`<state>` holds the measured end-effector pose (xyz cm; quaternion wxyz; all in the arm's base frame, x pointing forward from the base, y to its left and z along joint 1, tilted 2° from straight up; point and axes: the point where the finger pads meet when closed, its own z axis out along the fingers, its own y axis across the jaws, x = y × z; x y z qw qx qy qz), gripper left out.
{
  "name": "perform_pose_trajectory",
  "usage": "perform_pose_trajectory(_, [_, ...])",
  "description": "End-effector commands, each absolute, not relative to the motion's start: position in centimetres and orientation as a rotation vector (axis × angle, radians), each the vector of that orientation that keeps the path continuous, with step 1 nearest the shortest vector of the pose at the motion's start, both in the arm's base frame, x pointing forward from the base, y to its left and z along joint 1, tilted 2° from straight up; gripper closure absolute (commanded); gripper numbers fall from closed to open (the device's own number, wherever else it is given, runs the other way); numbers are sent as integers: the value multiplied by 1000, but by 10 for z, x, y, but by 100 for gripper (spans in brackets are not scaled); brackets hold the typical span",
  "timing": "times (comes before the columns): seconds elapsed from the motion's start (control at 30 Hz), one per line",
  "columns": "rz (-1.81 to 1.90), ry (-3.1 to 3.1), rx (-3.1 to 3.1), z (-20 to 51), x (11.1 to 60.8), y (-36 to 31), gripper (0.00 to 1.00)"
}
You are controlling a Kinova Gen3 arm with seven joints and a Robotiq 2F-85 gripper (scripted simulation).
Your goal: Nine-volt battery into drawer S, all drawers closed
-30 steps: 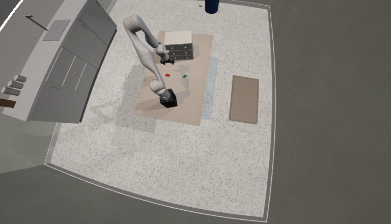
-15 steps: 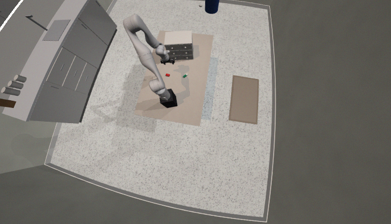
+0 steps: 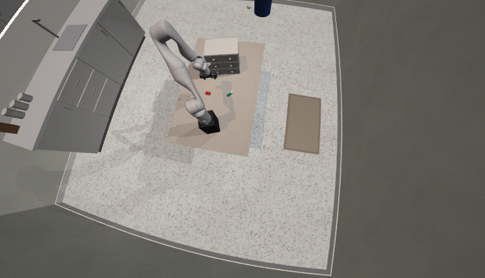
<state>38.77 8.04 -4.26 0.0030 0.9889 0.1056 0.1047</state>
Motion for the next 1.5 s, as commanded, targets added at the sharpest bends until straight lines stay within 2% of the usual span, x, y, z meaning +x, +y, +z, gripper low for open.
perform_pose_trajectory(0.0, [336,351,3093,-46,384,83,0])
perform_pose_trajectory(1.47, [811,353,3041,-75,408,88,0])
